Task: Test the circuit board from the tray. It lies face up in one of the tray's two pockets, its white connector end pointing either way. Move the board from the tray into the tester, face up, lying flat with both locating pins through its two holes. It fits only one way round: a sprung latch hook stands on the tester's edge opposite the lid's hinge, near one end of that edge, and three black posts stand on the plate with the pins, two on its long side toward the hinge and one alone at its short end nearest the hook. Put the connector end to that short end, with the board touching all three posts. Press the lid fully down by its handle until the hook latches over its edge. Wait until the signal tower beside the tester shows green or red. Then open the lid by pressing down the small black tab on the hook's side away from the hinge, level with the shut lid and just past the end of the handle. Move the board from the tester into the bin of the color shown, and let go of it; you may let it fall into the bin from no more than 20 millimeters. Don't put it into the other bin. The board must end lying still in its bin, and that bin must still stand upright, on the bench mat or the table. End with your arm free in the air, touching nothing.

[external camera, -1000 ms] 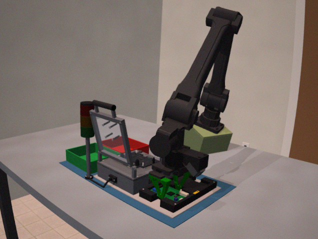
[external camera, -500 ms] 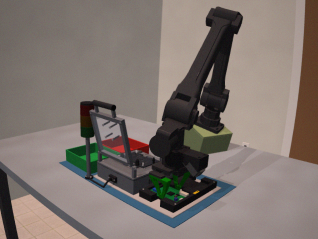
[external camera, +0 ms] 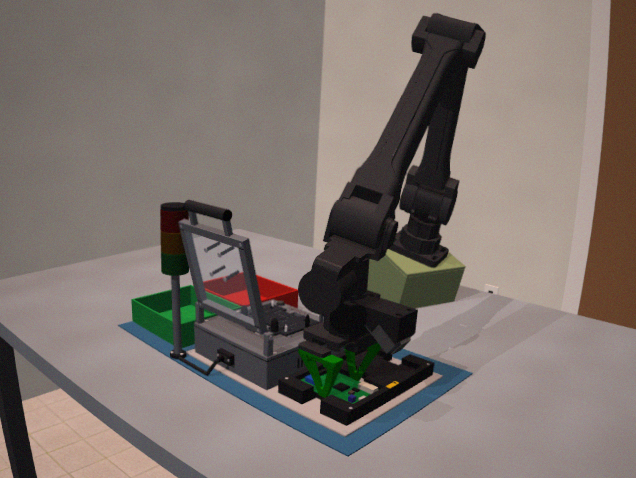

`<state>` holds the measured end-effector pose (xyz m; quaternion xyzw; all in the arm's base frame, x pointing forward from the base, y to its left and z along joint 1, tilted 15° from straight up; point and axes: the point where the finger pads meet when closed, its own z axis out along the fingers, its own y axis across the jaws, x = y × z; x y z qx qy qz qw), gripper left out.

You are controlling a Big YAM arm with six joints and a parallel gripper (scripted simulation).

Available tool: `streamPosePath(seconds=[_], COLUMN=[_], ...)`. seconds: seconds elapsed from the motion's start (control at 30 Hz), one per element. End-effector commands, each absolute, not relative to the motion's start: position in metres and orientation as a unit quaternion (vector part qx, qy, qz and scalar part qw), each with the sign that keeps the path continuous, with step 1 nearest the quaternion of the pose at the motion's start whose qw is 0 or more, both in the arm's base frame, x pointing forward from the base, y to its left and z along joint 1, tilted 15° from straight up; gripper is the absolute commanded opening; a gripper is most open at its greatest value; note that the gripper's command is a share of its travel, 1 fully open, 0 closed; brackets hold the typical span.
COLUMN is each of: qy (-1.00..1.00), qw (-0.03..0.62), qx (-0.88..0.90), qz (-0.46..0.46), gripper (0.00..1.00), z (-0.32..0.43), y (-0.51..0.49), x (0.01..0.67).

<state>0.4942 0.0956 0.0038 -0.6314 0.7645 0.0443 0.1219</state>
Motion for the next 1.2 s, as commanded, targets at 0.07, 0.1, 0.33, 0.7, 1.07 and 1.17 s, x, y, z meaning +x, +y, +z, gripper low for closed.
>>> streamPosePath(seconds=[0.07, 0.1, 0.33, 0.7, 1.07, 1.17], qy=[0.763, 0.763, 0.763, 0.763, 0.763, 0.762], qw=[0.143, 0.143, 0.143, 0.143, 0.147, 0.149], qx=[-0.630, -0.630, -0.630, -0.630, -0.629, -0.629], qz=[0.031, 0.031, 0.031, 0.031, 0.027, 0.026], gripper=[0.72, 0.72, 0.72, 0.72, 0.72, 0.72], z=[0.019, 0.019, 0.019, 0.019, 0.038, 0.041], y=[0.100, 0.100, 0.100, 0.100, 0.093, 0.092], x=[0.509, 0.509, 0.509, 0.509, 0.512, 0.513])
